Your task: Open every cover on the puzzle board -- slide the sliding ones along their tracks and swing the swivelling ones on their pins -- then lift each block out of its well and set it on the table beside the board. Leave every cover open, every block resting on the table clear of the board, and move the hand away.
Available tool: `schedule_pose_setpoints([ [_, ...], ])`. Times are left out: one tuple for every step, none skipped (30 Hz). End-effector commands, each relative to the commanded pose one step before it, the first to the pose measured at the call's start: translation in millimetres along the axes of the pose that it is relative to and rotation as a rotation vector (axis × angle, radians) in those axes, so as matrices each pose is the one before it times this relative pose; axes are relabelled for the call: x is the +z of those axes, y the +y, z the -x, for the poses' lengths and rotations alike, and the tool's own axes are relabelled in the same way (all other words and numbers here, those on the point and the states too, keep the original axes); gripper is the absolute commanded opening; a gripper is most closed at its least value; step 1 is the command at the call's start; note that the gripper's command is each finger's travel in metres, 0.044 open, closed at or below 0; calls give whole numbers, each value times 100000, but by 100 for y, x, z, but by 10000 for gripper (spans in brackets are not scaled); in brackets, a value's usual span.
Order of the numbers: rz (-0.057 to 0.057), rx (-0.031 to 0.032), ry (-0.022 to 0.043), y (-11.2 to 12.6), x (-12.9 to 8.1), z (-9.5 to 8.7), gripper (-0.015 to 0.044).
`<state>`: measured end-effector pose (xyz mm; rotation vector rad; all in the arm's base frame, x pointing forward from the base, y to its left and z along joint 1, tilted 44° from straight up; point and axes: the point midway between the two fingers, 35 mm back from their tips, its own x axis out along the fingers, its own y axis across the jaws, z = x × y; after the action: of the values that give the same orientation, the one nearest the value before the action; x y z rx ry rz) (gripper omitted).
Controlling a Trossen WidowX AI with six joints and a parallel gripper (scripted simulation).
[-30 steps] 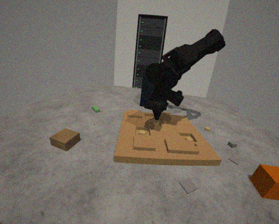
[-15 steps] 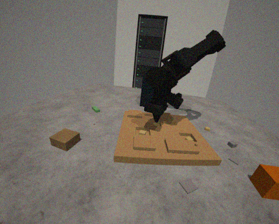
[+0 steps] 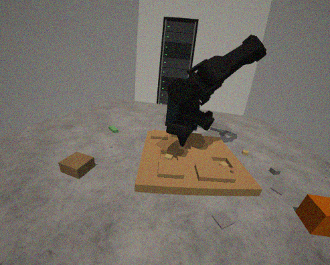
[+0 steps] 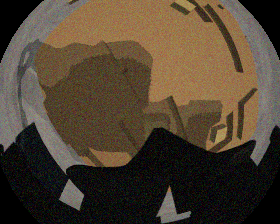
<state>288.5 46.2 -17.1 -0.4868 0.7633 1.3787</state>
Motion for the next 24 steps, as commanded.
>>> schedule_pose_setpoints([
  [269,321,-223,-53,-31,-61,0],
  [-13,-1,5,8,8,76,0],
  [-1593,0,1,1,1,13,0],
  [-3235,-1,2,2,2,27,0],
  [-4609,-1,2,3,3,38,0],
  [-6029,-2,3,4,4,50,0],
  [-7500,-3,3,5,5,63,0],
  [-8949,-3,4,7,5,75,0],
  [-9820,-4,3,8,5,82,0],
  [-10039,-4,3,9,4,84,0],
  [-10059,-4,2,10,3,84,0],
  [-10061,-4,2,11,2,84,0],
  [-10062,-4,1,11,1,84,0],
  [-10062,-3,1,11,-1,84,0],
  [-10063,-3,1,11,-2,84,0],
  [-10064,-3,0,11,-3,84,0],
  [-10064,-2,0,11,-5,84,0],
  [50680,10,-154,-99,22,-424,26],
  [-1756,-18,12,-11,6,113,53],
  [-2926,-29,20,-17,10,190,79],
  [-3606,-34,22,-18,12,234,105],
  [-3610,-32,21,-16,11,236,131],
  [-3610,-30,19,-14,10,236,144],
  [-3610,-28,17,-11,9,237,144],
])
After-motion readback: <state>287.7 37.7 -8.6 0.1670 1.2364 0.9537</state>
